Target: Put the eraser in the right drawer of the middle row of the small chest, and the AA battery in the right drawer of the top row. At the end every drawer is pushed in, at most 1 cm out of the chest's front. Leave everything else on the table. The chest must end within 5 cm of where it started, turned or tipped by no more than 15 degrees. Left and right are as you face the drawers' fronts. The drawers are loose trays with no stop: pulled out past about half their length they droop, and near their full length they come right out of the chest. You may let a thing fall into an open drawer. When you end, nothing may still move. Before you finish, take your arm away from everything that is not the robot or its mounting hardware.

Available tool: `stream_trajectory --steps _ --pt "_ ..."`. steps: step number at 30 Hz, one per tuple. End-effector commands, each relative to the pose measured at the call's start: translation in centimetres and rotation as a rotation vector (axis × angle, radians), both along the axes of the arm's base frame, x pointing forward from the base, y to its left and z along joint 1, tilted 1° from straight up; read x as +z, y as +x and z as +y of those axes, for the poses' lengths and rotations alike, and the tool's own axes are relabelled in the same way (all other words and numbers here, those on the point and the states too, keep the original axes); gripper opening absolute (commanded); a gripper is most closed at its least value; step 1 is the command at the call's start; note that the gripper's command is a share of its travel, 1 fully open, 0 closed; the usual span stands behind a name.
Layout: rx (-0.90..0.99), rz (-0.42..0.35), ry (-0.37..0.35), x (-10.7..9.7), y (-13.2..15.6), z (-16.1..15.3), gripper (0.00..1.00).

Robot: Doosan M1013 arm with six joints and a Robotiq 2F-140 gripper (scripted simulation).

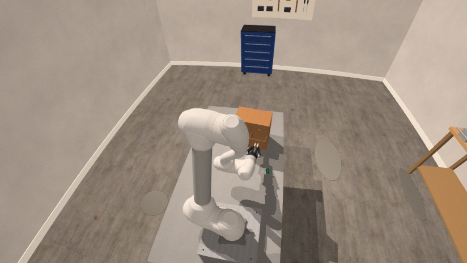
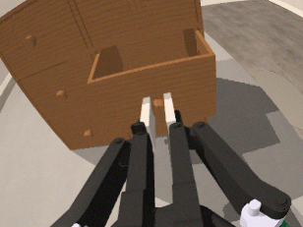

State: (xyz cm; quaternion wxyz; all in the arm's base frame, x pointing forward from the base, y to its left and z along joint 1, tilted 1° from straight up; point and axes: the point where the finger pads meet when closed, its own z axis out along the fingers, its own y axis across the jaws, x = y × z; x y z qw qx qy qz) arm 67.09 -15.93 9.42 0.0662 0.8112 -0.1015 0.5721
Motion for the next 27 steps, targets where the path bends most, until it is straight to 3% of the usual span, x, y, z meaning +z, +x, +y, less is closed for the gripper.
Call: stream_trajectory --steps 1,13,22,27 --pt "0.0 0.0 0.0 0.0 0.0 0.0 0.08" --pt "0.0 0.0 0.0 0.0 0.0 0.0 0.2" --pt "0.0 0.0 0.0 0.0 -0.1 0.0 0.2" --pt "0.0 0.0 0.0 0.0 -1.4 0.4 0.2"
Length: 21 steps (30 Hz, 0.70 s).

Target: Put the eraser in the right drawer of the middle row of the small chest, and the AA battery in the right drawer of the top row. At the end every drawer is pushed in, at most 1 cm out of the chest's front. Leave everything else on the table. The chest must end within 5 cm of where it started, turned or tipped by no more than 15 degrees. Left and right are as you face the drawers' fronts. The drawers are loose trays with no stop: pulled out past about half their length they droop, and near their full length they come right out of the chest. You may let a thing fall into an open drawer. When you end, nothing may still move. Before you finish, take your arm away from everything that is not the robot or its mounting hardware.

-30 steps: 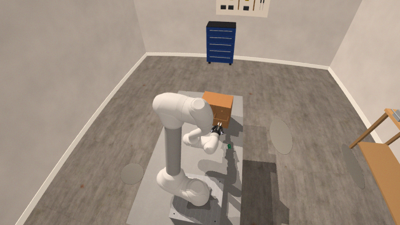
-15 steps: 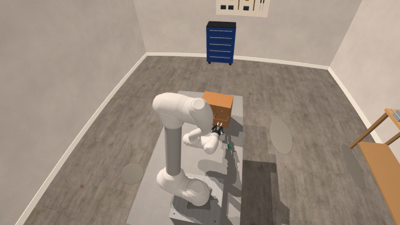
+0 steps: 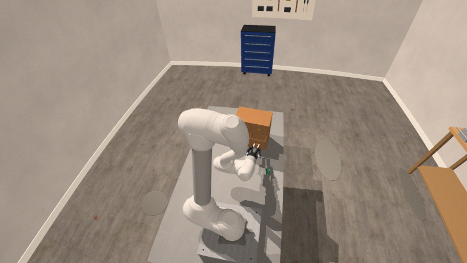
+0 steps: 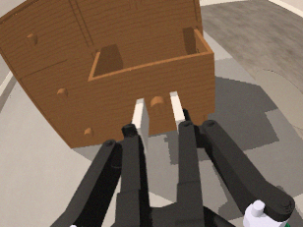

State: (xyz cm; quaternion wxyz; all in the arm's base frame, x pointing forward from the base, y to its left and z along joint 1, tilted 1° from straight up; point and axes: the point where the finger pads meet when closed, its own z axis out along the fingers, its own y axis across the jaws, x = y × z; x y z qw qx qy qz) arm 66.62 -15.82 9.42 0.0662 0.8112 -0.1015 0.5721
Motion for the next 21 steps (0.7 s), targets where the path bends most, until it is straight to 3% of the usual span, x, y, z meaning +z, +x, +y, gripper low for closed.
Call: stream_trajectory --steps 1,7,16,21 --pt "0.0 0.0 0.0 0.0 -1.5 0.4 0.2" --pt "0.0 0.0 0.0 0.0 -4.0 1.0 0.2" --pt "0.0 0.0 0.0 0.1 -4.6 1.1 0.2" --pt "0.0 0.0 0.0 0.8 -6.4 1.6 0.2"
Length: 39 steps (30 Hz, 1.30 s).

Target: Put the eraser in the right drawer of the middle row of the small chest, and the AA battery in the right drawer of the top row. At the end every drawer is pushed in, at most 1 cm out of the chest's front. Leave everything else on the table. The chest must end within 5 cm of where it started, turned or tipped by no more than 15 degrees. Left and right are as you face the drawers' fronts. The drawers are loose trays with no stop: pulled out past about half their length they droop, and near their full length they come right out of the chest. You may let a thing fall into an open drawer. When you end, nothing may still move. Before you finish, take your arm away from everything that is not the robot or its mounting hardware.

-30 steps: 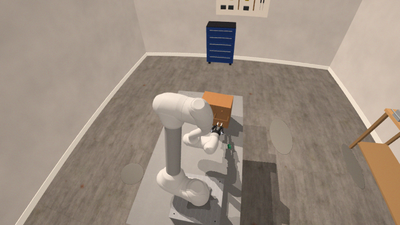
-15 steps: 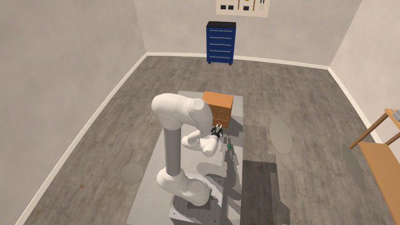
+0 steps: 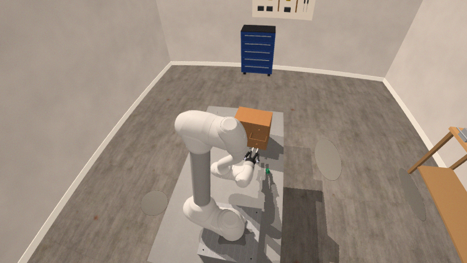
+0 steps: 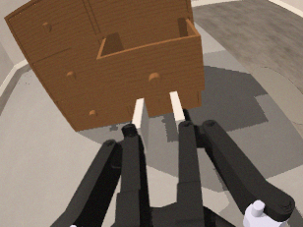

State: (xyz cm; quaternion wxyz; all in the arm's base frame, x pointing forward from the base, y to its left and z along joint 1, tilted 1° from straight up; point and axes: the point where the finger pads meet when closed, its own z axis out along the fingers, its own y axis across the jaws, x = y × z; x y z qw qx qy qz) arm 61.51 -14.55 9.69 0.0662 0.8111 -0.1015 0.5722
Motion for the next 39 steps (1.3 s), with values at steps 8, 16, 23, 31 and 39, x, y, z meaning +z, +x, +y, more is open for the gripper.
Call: stream_trajectory --steps 8,16,23,31,39 --pt "0.0 0.0 0.0 1.5 -3.8 0.9 0.2" --pt "0.0 0.0 0.0 1.7 -4.2 1.0 0.2" --pt "0.0 0.005 0.001 1.7 -4.2 1.0 0.2" --pt "0.001 0.021 0.006 1.9 -4.3 1.1 0.2" --pt "0.001 0.063 0.016 2.2 -4.7 1.1 0.2"
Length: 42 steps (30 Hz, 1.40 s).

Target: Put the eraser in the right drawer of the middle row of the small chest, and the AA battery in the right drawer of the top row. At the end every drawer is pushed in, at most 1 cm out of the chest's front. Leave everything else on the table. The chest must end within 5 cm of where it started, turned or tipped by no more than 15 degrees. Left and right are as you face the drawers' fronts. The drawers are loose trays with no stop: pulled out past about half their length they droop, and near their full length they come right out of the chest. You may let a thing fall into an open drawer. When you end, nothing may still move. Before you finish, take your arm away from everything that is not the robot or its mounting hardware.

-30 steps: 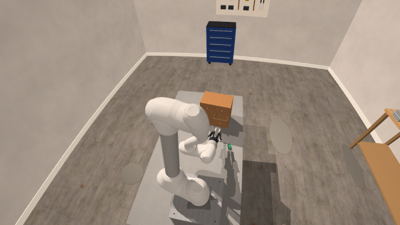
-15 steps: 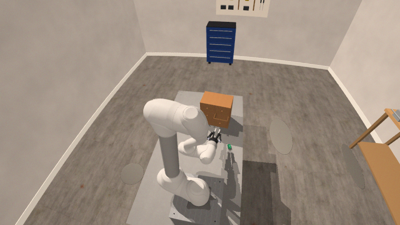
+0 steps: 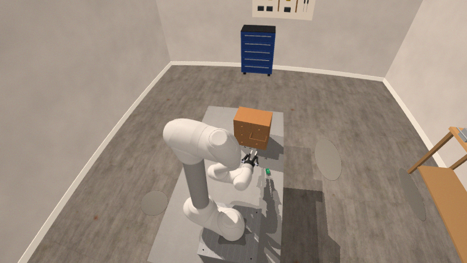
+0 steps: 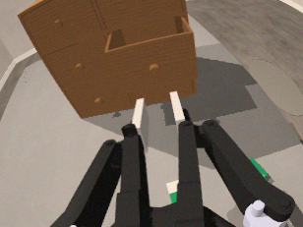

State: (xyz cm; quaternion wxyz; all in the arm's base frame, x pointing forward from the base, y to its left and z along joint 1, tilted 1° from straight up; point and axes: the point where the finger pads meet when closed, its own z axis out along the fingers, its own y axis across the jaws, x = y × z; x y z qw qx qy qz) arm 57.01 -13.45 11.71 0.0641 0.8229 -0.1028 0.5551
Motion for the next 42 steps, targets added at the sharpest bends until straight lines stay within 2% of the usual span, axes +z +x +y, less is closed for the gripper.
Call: stream_trajectory --steps 1,8,17,19,26,34,42 --pt "0.001 0.022 0.006 0.2 -0.2 0.0 0.2" --pt "0.001 0.072 0.018 0.6 -0.6 0.2 0.2" --pt "0.002 0.183 0.046 1.5 -1.5 0.4 0.2" --pt "0.002 0.183 0.046 1.5 -1.5 0.4 0.2" --pt "0.003 0.289 0.072 2.4 -2.4 0.6 0.2" --pt "0.004 0.34 0.085 2.8 -2.8 0.7 0.2" --pt "0.013 0.355 0.095 2.9 -2.9 1.1 0.2"
